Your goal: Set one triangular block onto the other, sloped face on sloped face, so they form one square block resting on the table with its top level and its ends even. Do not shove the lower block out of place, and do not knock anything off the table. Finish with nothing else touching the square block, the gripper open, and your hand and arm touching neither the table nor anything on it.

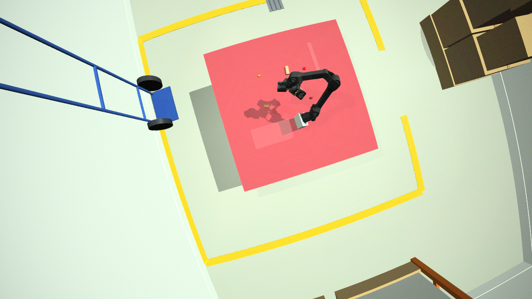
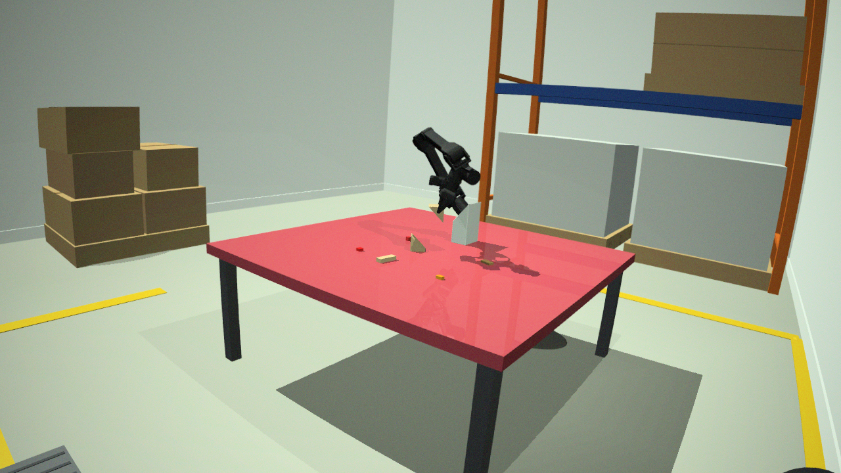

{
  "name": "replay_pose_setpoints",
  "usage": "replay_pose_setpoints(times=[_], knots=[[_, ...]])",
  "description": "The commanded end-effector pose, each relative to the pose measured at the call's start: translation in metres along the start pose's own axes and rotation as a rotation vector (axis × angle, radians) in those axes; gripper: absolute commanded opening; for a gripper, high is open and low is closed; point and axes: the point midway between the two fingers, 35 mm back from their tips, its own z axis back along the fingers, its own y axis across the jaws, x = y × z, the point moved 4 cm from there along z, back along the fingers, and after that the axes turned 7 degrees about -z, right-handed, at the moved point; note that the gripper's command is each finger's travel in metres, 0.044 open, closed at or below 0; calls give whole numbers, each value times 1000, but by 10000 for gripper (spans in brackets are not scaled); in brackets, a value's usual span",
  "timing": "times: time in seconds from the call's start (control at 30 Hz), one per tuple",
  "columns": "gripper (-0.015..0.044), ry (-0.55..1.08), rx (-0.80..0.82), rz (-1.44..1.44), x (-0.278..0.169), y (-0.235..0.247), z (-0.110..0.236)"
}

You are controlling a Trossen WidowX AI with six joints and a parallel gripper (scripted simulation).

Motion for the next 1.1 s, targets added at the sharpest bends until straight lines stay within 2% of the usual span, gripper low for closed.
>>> replay_pose_setpoints(times=[0.0, 0.13, 0.63, 0.87, 1.07], knots=[[0, -3, -3, 1, 3, -10, -1], [0, 1, 0, 2, 3, -9, -8], [0, -4, -1, 1, 5, -9, -76], [0, -7, -3, 1, 7, -11, -88], [0, -11, -5, 0, 8, -12, -113]])
